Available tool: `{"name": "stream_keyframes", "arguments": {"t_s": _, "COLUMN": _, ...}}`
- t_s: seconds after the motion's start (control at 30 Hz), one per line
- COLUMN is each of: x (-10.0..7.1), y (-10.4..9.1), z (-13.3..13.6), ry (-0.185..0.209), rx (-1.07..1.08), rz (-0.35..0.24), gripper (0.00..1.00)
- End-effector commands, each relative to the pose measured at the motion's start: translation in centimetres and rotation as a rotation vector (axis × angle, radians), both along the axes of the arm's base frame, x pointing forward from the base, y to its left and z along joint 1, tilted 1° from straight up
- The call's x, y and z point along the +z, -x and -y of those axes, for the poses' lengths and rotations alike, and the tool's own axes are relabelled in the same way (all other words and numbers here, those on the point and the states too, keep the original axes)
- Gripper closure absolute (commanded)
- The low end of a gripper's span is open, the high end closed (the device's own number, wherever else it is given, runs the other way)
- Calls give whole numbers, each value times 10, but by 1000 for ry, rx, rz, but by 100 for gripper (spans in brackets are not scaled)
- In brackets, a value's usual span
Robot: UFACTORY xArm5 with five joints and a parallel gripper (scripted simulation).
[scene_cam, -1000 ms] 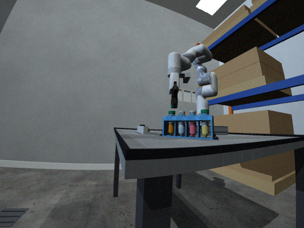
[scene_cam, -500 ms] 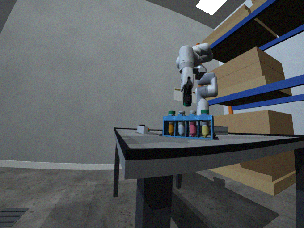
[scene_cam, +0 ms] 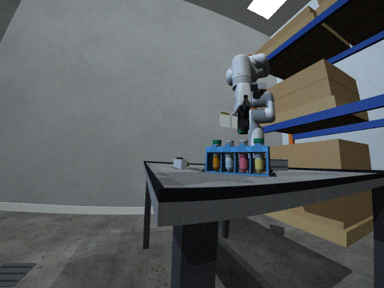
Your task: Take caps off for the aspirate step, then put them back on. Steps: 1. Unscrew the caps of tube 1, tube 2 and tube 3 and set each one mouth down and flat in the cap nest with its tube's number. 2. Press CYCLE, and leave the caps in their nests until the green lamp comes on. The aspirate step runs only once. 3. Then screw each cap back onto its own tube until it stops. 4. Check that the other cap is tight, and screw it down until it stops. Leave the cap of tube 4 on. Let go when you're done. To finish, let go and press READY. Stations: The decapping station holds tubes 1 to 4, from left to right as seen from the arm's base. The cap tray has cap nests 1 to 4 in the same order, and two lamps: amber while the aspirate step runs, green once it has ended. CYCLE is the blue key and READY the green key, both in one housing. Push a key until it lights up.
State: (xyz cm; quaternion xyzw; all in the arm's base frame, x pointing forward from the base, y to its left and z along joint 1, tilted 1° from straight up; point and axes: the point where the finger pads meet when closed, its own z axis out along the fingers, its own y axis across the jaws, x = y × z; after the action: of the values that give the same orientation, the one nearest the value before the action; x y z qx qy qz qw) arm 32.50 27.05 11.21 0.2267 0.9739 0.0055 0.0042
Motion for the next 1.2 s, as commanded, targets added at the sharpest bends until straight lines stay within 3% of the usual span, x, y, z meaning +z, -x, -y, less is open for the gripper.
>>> {"name": "stream_keyframes", "arguments": {"t_s": 0.0, "x": -12, "y": -1, "z": -1, "ry": -10, "rx": 0, "rz": -6, "gripper": 100}}
{"name": "stream_keyframes", "arguments": {"t_s": 0.13, "x": -22, "y": -1, "z": -1, "ry": -10, "rx": 0, "rz": -6, "gripper": 100}}
{"name": "stream_keyframes", "arguments": {"t_s": 1.17, "x": -28, "y": 0, "z": -1, "ry": -10, "rx": 0, "rz": -6, "gripper": 100}}
